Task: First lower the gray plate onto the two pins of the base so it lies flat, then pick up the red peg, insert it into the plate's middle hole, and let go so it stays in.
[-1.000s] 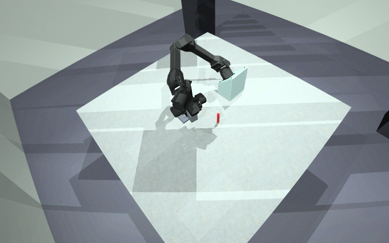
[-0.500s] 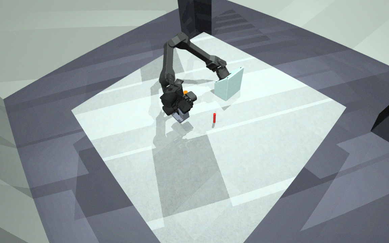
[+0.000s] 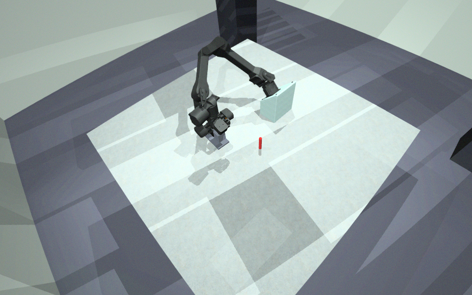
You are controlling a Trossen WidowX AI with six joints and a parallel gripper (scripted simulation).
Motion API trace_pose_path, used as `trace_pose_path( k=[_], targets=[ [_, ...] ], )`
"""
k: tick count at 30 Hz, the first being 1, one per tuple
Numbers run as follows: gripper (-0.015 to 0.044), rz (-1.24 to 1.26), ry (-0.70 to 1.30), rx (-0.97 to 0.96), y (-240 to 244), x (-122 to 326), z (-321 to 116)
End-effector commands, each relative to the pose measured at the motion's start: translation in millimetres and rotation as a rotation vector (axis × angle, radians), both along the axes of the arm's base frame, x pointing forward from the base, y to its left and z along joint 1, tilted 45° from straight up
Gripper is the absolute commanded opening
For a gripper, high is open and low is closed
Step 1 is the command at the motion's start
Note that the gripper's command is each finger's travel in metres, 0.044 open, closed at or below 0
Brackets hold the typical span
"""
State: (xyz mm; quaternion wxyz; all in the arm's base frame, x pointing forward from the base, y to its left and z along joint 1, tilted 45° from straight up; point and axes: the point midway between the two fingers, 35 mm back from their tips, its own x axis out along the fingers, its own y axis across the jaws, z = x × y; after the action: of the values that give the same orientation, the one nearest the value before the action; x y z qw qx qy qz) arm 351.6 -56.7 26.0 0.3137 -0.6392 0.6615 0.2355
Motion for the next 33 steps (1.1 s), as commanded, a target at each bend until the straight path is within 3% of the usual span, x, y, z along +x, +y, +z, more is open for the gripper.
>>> trace_pose_path(
  k=[1, 33],
  targets=[
    [0.0000, 0.014, 0.013, -0.010, -13.3, -5.0, 5.2],
    [0.0000, 0.023, 0.024, -0.016, -25.5, -8.5, 8.1]
  ],
)
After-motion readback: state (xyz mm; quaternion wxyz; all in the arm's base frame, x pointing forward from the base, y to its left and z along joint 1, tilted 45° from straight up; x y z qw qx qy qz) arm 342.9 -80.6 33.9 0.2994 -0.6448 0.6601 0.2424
